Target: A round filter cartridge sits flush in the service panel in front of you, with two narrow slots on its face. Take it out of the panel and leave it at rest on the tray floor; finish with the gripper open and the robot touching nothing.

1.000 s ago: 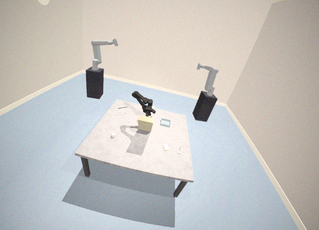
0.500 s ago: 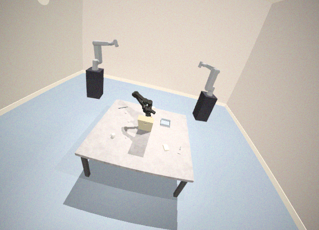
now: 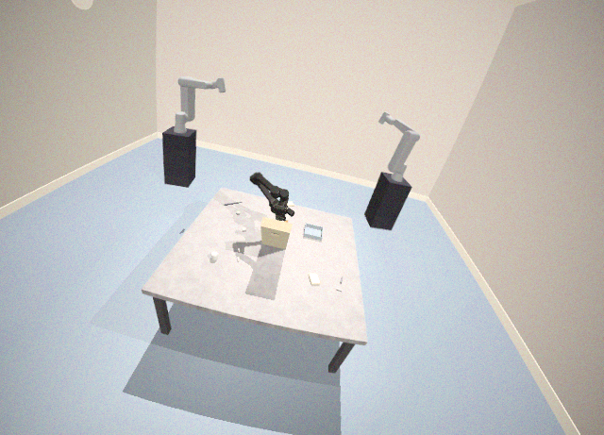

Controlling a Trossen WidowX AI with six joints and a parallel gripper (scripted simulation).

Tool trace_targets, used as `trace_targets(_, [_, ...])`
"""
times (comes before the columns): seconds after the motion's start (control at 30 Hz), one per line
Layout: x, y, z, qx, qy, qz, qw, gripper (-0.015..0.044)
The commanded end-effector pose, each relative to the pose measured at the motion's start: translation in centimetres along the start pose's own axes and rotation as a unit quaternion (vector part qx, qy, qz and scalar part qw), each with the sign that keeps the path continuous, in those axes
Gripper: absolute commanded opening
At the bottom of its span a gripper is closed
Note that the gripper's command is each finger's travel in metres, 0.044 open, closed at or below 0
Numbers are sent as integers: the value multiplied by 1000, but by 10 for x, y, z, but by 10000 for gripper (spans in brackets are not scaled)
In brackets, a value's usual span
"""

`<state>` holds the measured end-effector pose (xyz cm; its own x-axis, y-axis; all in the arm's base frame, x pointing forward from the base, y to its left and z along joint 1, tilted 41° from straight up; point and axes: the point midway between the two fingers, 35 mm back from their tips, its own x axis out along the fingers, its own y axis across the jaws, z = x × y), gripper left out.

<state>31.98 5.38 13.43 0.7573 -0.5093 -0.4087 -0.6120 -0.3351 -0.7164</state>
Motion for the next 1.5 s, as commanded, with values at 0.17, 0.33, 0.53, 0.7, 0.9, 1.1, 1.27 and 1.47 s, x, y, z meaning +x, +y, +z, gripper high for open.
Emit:
trace_targets(0.17, [0,-2,0,-2,-1,1,1000,112])
trace_targets(0.33, [0,-3,0,-2,-1,1,1000,112])
trace_targets(0.53, [0,-4,0,-2,-1,1,1000,112])
trace_targets(0.7, [3,-4,0,-2,-1,0,1000,112])
trace_targets(0.9, [3,-3,0,-2,-1,0,1000,112])
trace_targets(1.1, [3,-2,0,-2,-1,0,1000,112])
trace_targets(1.27, [3,-1,0,-2,-1,0,1000,112])
trace_targets(1.47, [3,-1,0,-2,-1,0,1000,112])
